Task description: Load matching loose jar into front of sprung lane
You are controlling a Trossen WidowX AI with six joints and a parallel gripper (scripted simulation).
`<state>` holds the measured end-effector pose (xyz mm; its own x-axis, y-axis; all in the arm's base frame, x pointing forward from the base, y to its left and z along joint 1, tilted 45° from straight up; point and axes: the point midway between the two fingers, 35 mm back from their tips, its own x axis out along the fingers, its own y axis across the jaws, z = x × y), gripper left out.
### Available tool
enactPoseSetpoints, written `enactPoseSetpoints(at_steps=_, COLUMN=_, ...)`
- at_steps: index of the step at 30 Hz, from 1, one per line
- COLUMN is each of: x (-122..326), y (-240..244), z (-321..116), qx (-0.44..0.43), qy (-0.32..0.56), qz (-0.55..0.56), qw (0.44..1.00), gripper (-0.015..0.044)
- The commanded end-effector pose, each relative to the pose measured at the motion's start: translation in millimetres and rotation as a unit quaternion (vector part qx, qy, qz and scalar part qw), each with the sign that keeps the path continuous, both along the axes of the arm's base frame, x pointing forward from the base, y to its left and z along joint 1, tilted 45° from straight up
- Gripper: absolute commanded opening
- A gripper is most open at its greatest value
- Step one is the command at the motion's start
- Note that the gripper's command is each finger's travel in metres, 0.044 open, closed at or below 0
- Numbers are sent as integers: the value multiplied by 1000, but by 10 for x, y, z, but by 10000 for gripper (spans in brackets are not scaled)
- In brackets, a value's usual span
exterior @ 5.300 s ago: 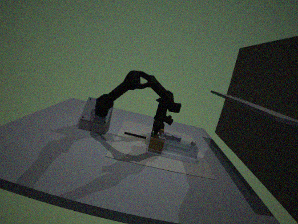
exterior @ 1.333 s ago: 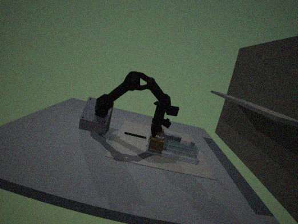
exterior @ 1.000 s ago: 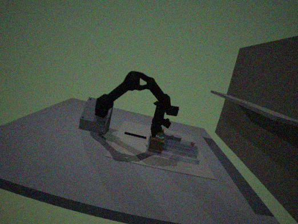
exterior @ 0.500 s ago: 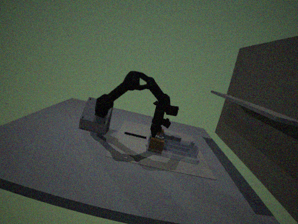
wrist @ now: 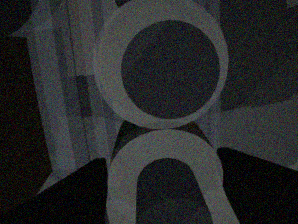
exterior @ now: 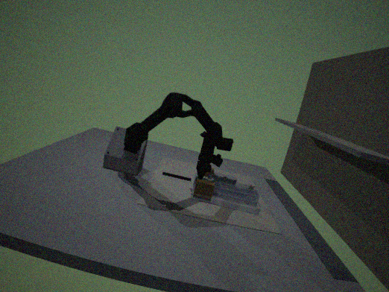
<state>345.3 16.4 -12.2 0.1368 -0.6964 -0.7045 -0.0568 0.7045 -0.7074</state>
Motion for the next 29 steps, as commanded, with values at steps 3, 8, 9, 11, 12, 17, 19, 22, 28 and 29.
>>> enactPoseSetpoints(at_steps=3, x=-5, y=16, z=16, qx=0, qy=0, qz=-2, qw=1000, gripper=300)
enactPoseSetpoints(at_steps=8, x=-22, y=124, z=122, qx=0, qy=0, qz=-2, qw=1000, gripper=300)
enactPoseSetpoints(at_steps=9, x=-24, y=137, z=135, qx=0, qy=0, qz=-2, qw=1000, gripper=300)
enactPoseSetpoints(at_steps=11, x=-25, y=142, z=140, qx=0, qy=0, qz=-2, qw=1000, gripper=300)
enactPoseSetpoints(at_steps=12, x=-25, y=142, z=140, qx=0, qy=0, qz=-2, qw=1000, gripper=300)
enactPoseSetpoints(at_steps=17, x=-105, y=139, z=136, qx=0, qy=0, qz=-2, qw=1000, gripper=300)
enactPoseSetpoints(at_steps=19, x=-166, y=136, z=133, qx=0, qy=1, qz=-1, qw=1000, gripper=300)
enactPoseSetpoints(at_steps=22, x=-264, y=128, z=128, qx=1, qy=1, qz=-1, qw=1000, gripper=300)
enactPoseSetpoints(at_steps=28, x=-462, y=106, z=115, qx=1, qy=1, qz=-1, qw=1000, gripper=300)
enactPoseSetpoints(at_steps=29, x=-495, y=102, z=113, qx=1, qy=2, qz=-1, qw=1000, gripper=300)
